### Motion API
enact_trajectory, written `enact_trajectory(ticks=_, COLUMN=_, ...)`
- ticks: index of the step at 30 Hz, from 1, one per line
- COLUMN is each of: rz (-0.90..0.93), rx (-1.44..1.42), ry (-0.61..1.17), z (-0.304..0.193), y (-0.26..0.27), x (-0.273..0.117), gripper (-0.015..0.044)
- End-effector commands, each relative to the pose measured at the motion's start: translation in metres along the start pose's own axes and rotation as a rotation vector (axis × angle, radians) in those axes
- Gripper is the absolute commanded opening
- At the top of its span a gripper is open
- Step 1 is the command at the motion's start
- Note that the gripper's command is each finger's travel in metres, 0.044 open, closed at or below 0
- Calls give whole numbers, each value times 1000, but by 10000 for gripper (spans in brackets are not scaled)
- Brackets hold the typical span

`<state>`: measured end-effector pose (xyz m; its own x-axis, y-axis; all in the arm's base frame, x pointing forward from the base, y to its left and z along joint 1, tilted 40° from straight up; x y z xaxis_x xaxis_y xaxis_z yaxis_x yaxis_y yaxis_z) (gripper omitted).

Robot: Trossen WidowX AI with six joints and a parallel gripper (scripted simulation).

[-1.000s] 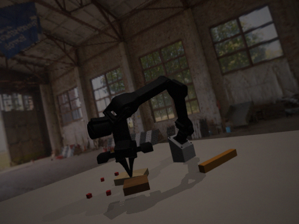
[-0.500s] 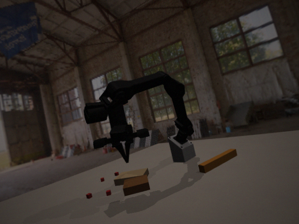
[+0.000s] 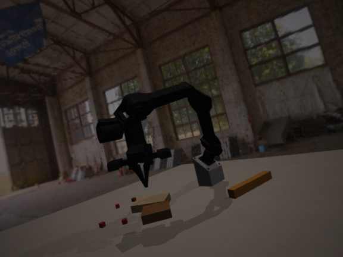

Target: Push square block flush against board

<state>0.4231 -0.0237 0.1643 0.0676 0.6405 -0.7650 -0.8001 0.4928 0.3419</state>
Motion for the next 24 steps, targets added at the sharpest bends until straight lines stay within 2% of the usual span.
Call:
enact_trajectory(ticks=1, rz=1, rx=-4, ry=4, z=0, y=0, x=1, gripper=0)
enact_trajectory(ticks=11, rz=0, rx=23, ry=0, z=-2, y=0, x=1, gripper=0)
enact_trajectory(ticks=24, rz=-3, rx=465, ry=5, z=-46, y=6, x=14, gripper=0)
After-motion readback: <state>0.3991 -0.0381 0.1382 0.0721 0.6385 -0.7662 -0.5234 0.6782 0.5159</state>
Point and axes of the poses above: the point midway between the two fingers, 35 mm back from their tips, its own x axis out along the fingers, its own y axis across the jaws, z = x × y, the point moved 6 cm from there along -x, back along the fingers, and after that the axes turned 2 degrees about -x, right-handed, at the moved point
